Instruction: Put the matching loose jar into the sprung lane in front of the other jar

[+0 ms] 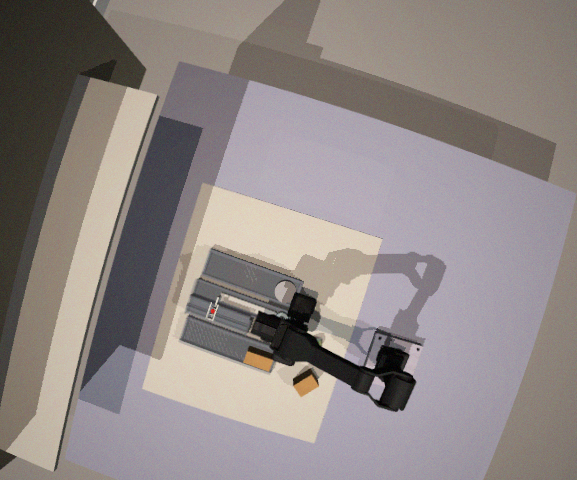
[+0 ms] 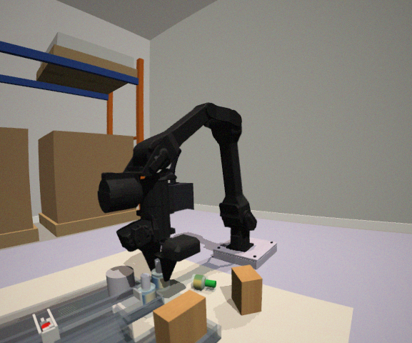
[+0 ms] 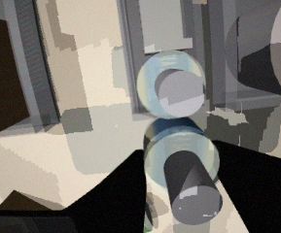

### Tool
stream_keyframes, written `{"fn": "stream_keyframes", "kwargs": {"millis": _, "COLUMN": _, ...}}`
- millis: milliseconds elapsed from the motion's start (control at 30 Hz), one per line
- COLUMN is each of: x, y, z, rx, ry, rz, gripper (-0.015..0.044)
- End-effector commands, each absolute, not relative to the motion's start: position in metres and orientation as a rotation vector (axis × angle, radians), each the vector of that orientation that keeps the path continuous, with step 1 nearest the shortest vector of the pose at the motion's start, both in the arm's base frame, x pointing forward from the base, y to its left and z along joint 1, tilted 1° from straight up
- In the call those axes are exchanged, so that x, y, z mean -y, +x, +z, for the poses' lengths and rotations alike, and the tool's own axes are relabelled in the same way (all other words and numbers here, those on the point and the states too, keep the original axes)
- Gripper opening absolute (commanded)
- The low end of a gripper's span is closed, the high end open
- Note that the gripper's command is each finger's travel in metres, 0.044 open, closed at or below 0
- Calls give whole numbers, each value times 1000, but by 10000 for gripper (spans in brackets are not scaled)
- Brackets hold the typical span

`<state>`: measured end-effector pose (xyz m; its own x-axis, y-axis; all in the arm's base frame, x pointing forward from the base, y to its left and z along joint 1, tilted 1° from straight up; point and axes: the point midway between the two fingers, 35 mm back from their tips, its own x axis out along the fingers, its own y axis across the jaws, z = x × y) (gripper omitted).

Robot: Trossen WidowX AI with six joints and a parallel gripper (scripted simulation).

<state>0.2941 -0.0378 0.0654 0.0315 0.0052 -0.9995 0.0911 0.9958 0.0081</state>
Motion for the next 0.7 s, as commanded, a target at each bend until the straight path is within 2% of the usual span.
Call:
{"fn": "stream_keyframes", "kwargs": {"millis": 0, "x": 39, "y": 300, "z": 65, "rx": -1526, "ry": 75, "rz": -72, "gripper": 0}}
{"fn": "stream_keyframes", "kwargs": {"millis": 667, "x": 40, "y": 308, "z": 65, "rx": -1525, "ry": 75, "rz": -72, "gripper": 0}}
